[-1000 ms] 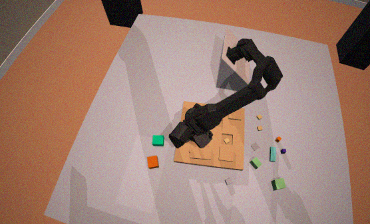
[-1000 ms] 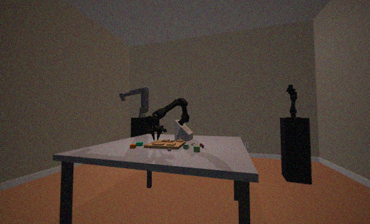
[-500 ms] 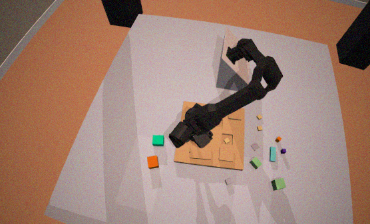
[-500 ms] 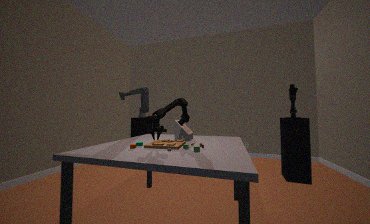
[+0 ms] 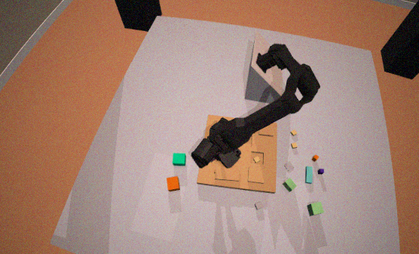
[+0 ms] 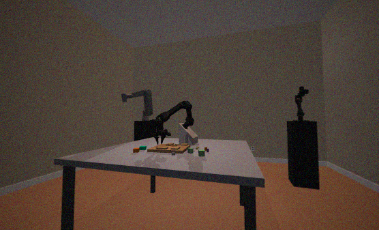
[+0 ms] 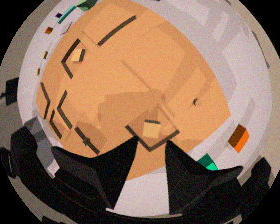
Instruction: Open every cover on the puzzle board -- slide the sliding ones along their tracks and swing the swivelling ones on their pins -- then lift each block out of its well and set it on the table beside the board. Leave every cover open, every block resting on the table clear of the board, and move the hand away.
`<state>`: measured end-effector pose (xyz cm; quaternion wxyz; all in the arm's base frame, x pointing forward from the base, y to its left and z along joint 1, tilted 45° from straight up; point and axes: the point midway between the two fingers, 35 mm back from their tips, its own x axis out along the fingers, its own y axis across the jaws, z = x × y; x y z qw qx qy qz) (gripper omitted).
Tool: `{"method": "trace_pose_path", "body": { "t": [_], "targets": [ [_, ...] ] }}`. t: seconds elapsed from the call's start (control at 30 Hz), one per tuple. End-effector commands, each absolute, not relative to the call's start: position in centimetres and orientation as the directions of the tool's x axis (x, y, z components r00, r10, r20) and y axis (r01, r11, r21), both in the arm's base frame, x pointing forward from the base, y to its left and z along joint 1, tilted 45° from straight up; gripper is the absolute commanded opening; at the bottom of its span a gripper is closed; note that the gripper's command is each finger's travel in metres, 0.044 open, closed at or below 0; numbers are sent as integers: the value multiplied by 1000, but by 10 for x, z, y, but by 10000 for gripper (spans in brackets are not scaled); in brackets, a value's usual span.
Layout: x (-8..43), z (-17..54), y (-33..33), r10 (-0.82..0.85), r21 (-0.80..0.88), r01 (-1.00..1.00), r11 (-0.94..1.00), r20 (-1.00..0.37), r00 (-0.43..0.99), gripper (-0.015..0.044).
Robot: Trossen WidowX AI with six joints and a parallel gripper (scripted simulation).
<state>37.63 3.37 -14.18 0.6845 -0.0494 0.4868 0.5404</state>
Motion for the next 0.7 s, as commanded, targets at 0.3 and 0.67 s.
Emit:
{"method": "trace_pose_path", "body": {
  "t": [0.3, 0.67],
  "targets": [
    [375, -150, 43, 697, 465, -784, 410, -715, -60, 144],
    [374, -156, 49, 697, 466, -784, 410, -714, -60, 144]
  ]
}}
